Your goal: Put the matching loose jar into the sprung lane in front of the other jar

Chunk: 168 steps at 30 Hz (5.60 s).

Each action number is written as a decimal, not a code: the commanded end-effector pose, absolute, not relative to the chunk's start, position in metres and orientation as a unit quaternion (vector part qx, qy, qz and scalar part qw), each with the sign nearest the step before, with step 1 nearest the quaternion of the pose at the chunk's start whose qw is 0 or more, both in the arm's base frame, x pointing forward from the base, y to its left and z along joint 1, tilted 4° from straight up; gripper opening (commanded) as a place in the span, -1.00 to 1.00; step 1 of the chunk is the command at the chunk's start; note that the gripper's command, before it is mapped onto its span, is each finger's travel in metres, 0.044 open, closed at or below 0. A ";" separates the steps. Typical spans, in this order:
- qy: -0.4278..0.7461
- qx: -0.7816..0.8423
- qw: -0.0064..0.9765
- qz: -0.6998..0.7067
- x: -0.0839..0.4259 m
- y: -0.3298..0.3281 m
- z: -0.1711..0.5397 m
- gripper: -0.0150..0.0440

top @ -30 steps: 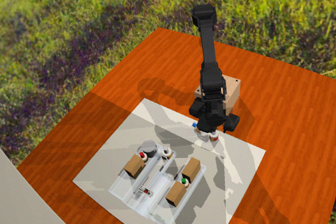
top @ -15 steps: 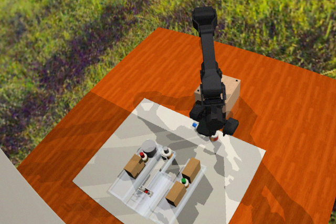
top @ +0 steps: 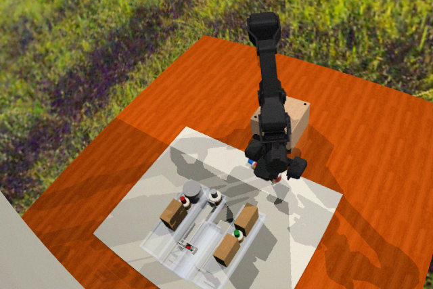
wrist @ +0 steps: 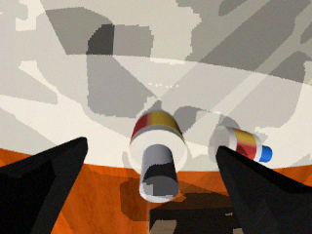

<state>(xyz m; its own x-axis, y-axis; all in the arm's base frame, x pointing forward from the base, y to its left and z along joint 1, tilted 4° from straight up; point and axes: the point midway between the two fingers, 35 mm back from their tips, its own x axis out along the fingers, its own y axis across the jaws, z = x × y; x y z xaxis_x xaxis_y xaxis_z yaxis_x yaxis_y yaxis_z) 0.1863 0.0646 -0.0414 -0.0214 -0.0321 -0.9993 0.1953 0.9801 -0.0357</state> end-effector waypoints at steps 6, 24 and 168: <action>0.712 0.053 0.695 -0.083 0.183 0.062 -0.051 0.73; 0.712 0.053 0.695 -0.083 0.185 0.064 -0.043 -0.47; 0.710 0.039 0.699 -0.077 0.313 -0.088 -0.016 -0.49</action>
<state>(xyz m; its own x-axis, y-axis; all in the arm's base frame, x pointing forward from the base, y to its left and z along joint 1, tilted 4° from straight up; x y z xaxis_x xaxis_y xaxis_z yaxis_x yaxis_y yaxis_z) 0.3022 -0.0851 -0.0176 -0.0462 -0.0429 -0.9980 0.1595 0.9859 -0.0498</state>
